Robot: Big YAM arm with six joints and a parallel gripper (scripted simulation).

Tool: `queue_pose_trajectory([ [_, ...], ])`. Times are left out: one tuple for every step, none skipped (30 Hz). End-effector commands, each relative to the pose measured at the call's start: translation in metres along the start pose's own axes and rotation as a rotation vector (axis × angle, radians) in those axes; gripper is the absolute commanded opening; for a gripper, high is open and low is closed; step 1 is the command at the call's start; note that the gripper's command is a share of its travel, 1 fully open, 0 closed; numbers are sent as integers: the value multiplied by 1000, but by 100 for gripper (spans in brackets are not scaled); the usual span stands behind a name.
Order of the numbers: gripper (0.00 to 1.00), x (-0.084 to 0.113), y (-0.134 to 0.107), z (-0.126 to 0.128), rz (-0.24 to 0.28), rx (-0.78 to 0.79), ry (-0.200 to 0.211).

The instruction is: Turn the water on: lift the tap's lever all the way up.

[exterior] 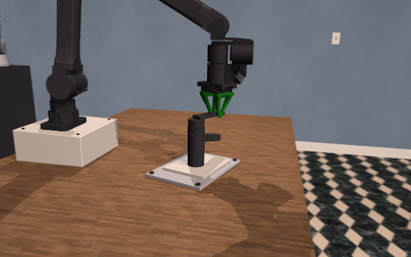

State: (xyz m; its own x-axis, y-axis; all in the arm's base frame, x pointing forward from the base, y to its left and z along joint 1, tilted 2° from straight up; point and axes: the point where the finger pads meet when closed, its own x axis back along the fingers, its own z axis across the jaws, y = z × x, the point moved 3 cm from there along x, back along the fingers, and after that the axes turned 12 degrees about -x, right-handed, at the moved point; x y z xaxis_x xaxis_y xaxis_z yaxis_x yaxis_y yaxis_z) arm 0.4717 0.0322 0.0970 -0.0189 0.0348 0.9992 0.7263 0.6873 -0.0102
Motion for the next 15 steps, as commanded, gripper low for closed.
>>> queue_pose_trajectory([
  [0, 25, 3, -16, -25, -14, -22],
  [0, 29, 2, -17, -28, -13, -25],
  [0, 33, 2, -17, -31, -12, -27],
  [0, 37, 1, -18, -33, -11, -29],
  [0, 40, 0, -18, -35, -11, -31],
  [0, 43, -1, -19, -37, -10, -33],
  [0, 46, -1, -19, -38, -10, -34],
  [0, 48, -2, -19, -39, -9, -36],
  [0, 49, -3, -19, -40, -9, -37],
  [0, 51, -3, -20, -41, -9, -38],
  [0, 52, -3, -20, -41, -9, -39],
  [0, 52, -3, -20, -41, -9, -39],
  [0, 52, -3, -20, -41, -9, -39],
  [0, 52, -3, -20, -42, -8, -39],
  [0, 53, -3, -20, -42, -8, -40],
])
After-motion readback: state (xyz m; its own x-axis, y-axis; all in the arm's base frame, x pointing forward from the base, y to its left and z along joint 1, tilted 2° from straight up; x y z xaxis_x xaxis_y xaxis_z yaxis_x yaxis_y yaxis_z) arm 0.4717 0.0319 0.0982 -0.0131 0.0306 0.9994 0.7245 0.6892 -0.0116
